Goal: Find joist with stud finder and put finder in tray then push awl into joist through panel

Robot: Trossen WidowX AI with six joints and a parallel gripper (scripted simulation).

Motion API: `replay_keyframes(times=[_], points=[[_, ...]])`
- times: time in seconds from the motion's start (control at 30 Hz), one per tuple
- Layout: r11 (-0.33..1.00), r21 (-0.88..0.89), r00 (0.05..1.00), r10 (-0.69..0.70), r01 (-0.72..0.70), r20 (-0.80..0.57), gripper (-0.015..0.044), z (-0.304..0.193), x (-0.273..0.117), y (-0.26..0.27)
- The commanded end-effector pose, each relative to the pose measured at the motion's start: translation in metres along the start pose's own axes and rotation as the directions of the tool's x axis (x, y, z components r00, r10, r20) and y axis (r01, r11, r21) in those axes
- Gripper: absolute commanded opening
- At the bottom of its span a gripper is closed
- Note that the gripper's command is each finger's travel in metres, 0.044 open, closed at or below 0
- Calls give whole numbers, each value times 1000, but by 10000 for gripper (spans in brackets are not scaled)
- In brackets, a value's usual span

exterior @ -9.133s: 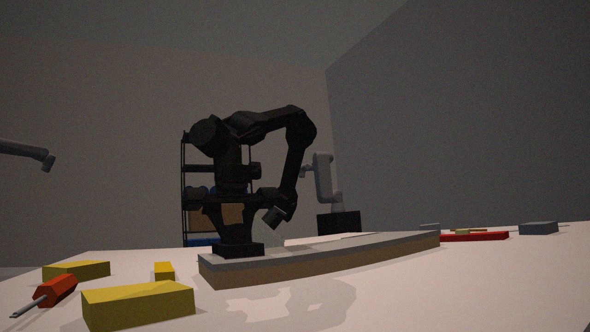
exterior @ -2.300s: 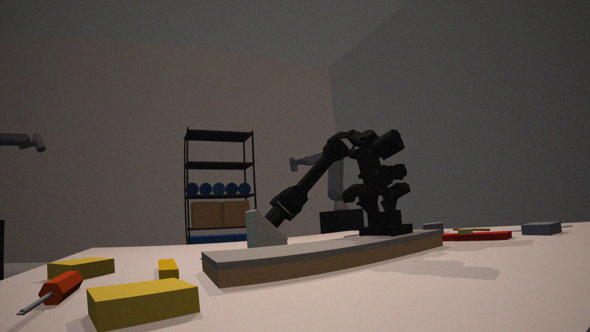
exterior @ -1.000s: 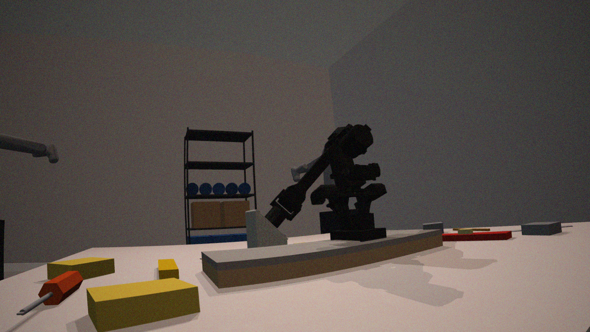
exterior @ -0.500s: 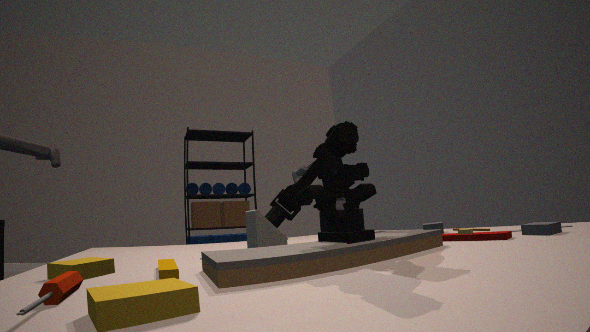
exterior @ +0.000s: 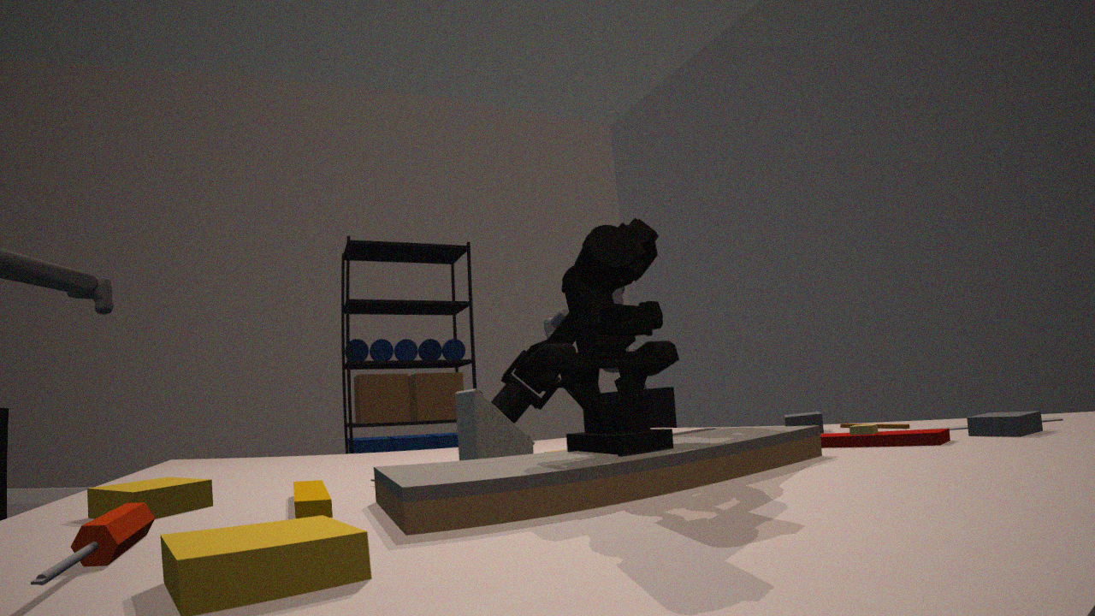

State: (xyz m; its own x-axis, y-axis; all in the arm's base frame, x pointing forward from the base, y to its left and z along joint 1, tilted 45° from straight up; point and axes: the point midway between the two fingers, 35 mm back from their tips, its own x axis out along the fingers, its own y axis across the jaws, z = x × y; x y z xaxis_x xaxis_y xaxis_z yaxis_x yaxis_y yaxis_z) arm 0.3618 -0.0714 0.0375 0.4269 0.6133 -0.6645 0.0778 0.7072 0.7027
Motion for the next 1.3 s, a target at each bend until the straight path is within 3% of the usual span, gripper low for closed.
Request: replay_keyframes(times=[0.0,1.27], points=[[1000,1,1000,-3,3,0,0,0,0,-11],[1000,-2,1000,-7,7,0,0,-1,-1,-97]])
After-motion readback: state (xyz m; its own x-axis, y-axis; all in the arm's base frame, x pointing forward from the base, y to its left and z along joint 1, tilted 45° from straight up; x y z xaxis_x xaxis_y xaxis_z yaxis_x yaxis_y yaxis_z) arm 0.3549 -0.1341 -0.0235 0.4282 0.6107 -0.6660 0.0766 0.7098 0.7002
